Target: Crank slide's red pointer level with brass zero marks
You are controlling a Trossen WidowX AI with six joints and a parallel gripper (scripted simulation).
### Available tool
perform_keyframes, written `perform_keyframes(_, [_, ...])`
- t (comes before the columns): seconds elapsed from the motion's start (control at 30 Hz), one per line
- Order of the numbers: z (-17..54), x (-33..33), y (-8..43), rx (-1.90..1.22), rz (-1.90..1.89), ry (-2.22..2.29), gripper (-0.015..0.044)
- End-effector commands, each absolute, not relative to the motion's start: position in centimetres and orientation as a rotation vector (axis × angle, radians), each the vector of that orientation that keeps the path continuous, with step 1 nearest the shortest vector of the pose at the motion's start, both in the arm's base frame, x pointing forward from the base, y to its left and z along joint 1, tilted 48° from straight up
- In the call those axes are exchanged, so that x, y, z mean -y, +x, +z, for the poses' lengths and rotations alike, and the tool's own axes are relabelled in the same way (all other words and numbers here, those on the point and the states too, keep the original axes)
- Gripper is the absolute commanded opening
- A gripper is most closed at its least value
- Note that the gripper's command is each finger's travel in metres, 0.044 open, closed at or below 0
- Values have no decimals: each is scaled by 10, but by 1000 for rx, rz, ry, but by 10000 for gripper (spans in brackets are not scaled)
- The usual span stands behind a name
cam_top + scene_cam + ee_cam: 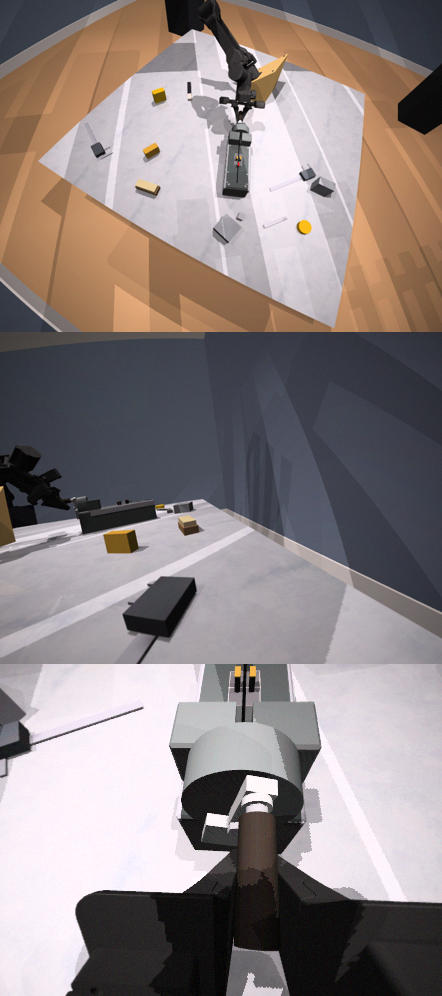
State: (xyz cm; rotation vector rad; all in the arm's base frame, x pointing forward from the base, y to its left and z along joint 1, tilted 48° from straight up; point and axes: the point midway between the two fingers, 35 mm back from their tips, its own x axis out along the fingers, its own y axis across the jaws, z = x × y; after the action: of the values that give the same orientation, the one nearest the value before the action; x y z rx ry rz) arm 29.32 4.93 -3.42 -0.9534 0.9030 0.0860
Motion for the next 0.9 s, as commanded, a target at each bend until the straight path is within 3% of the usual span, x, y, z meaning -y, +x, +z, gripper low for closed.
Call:
perform_keyframes(0.0, [-29,-42,297,-897,61,-948,0])
perform_keyframes(0.87, [-38,-11,303,-897,60,-951,0])
